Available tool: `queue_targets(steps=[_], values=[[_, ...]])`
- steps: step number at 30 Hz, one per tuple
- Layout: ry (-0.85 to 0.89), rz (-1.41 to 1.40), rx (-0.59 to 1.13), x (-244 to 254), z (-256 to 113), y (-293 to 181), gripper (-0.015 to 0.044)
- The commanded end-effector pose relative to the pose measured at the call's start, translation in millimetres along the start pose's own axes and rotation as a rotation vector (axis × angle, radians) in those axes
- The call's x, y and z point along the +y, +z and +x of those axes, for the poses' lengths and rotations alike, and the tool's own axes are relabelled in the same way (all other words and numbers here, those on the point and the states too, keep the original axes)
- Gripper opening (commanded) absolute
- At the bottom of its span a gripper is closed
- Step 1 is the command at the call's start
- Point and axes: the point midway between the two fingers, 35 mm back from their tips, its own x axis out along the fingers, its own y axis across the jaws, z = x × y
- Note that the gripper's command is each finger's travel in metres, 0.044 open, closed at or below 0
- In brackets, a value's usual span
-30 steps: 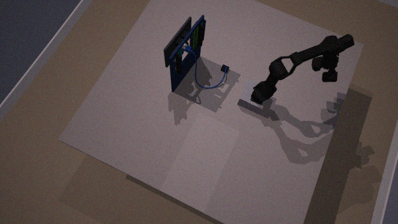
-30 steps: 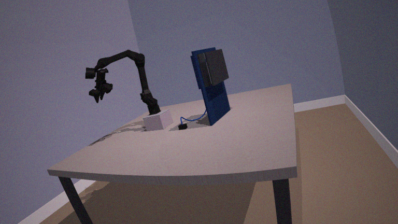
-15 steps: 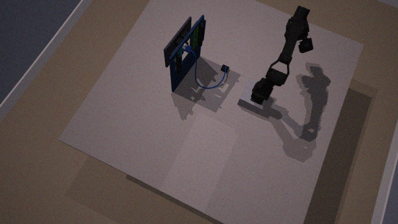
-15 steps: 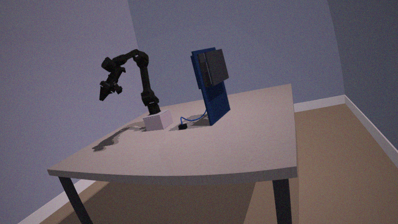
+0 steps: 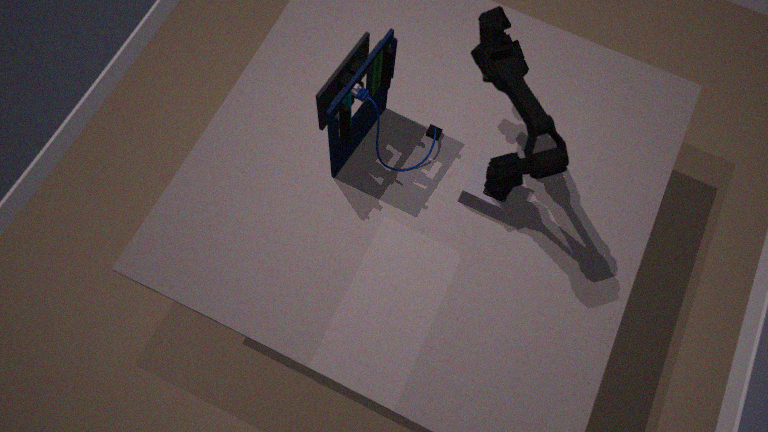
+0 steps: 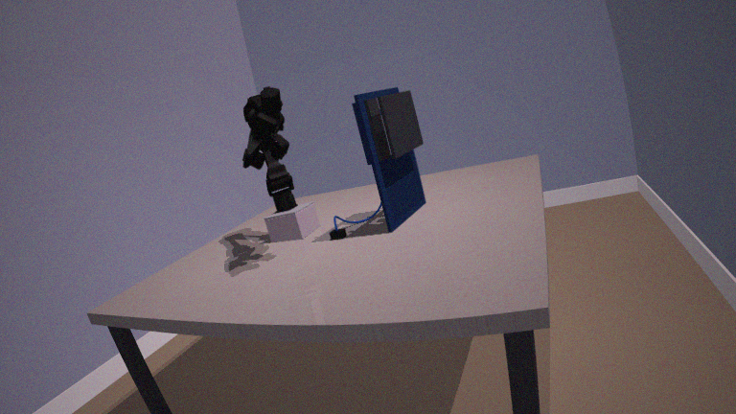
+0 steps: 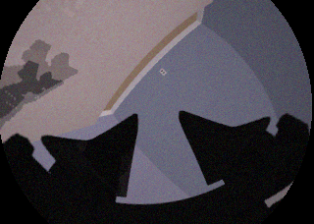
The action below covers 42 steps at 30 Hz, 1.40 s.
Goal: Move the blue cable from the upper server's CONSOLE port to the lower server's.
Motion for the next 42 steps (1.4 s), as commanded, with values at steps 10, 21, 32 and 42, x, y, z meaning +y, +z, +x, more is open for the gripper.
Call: queue_targets(steps=[10,21,32,42], values=[[-0.506,0.192,-0.309,-53.8,-139.4,127.2,0.0239],[-0.792,0.366,-0.747,-19.0,-280.5,186.0,0.0239],[-0.850,0.437,-0.963,12.3,-331.5,192.8,0.0239],[-0.854,0.440,-0.963,-33.5,-328.0,231.4,0.0239]])
